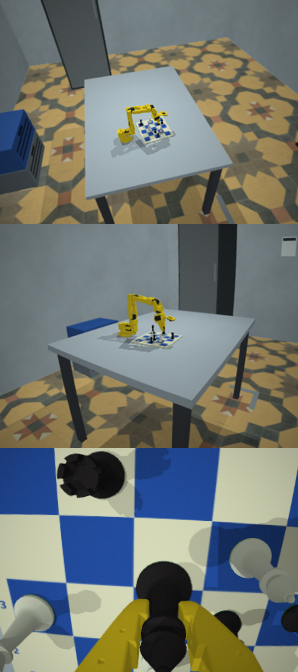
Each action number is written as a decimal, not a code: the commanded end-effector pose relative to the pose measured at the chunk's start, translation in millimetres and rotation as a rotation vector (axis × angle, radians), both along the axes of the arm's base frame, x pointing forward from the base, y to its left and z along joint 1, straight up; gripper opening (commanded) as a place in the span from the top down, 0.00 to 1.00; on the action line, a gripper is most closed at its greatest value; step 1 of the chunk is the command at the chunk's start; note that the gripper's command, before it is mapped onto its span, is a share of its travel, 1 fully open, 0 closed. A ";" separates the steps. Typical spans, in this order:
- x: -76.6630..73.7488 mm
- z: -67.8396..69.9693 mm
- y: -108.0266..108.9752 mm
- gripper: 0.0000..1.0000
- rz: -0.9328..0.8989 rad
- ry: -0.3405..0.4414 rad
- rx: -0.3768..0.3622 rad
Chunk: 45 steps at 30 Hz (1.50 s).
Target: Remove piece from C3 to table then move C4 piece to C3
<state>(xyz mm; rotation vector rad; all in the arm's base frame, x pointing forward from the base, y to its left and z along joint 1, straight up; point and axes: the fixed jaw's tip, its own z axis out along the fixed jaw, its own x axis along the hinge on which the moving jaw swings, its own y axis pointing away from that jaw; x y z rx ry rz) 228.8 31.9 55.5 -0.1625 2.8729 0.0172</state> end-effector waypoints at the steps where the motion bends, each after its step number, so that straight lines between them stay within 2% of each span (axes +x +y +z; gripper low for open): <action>1: 2.5 13.4 -2.1 1.00 -0.003 -0.024 0.002; 11: 2.1 28.0 -2.1 1.00 -0.003 -0.024 0.002; 23: 1.5 30.2 -2.2 1.00 -0.003 -0.024 0.001; 26: -3.6 30.1 -3.2 1.00 -0.005 -0.023 0.001; 30: -18.6 29.5 -6.0 1.00 -0.011 -0.022 0.001; 32: -18.6 29.5 -6.0 1.00 -0.011 -0.022 0.001; 37: -36.0 29.1 -9.3 1.00 -0.019 -0.020 0.000; 45: -39.1 28.9 -9.9 1.00 -0.020 -0.020 0.000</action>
